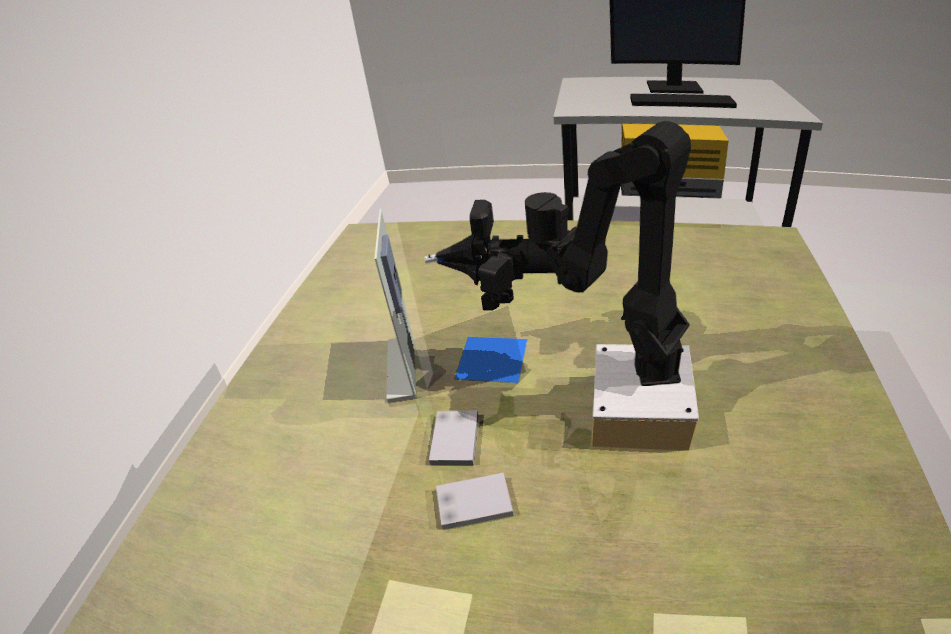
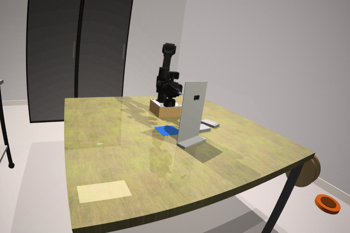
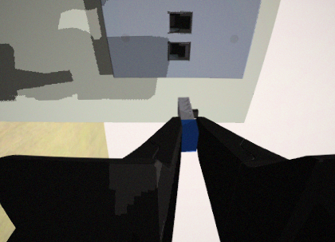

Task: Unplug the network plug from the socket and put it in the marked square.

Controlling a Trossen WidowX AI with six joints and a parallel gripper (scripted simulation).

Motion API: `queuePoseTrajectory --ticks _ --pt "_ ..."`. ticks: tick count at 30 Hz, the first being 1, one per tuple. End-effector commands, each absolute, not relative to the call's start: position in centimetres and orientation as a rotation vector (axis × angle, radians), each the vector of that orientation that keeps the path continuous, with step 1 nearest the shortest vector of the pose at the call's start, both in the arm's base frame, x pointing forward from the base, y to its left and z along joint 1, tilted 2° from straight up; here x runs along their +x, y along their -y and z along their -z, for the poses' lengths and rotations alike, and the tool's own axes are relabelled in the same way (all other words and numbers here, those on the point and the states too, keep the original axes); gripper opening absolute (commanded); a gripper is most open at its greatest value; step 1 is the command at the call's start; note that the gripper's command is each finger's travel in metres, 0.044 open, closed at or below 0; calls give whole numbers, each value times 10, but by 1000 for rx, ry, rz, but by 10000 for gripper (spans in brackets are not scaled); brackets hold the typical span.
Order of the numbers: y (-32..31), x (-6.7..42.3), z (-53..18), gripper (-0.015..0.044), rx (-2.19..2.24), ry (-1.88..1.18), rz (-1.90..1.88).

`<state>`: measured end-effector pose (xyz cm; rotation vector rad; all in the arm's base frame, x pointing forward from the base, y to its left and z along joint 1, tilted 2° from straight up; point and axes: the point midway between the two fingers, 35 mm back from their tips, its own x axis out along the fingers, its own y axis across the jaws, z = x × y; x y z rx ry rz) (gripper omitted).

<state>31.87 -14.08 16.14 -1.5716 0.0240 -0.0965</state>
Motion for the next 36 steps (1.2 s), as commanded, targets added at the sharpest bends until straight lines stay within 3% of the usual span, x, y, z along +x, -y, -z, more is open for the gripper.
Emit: queuePoseTrajectory --ticks 1,36 --pt "141 318 -169 0 -1574 -18 97" --pt "134 297 -209 0 -1546 -53 79"
